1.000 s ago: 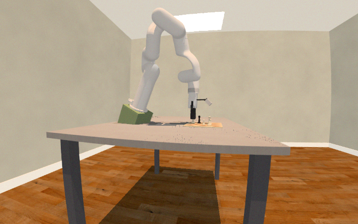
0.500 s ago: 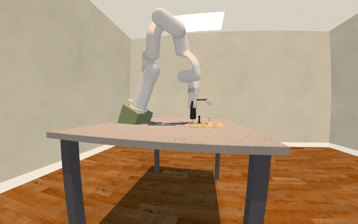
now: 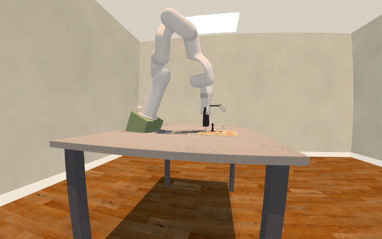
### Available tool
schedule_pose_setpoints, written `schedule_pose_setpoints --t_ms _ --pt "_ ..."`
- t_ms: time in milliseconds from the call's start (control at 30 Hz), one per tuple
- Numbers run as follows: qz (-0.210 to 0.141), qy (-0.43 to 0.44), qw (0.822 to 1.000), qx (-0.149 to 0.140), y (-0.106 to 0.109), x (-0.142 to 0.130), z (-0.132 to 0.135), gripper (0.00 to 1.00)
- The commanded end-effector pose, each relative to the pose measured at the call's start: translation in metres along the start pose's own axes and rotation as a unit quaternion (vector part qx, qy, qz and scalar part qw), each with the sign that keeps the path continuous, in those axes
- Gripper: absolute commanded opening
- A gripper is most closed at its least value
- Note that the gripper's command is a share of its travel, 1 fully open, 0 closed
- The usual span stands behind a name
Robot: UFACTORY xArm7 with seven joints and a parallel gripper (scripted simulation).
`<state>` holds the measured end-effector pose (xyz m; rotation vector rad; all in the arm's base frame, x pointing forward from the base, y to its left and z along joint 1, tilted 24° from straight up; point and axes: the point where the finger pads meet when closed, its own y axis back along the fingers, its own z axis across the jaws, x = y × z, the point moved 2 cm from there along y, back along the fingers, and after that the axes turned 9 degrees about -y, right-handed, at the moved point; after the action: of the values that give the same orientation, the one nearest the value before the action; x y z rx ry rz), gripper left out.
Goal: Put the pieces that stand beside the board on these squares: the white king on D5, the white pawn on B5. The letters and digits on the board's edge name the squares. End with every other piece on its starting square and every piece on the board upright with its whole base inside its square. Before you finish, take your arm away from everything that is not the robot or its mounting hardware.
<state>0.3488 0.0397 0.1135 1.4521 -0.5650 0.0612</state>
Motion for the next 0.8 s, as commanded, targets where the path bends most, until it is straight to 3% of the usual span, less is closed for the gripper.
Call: schedule_pose_setpoints --t_ms 0,467,767 --pt "0.001 0.000 1.000 0.001 0.006 0.001 -0.001 0.42" --pt "0.001 0.000 1.000 0.001 0.074 0.001 -0.001 0.42" --pt "0.001 0.000 1.000 0.001 0.086 0.001 0.000 0.42"
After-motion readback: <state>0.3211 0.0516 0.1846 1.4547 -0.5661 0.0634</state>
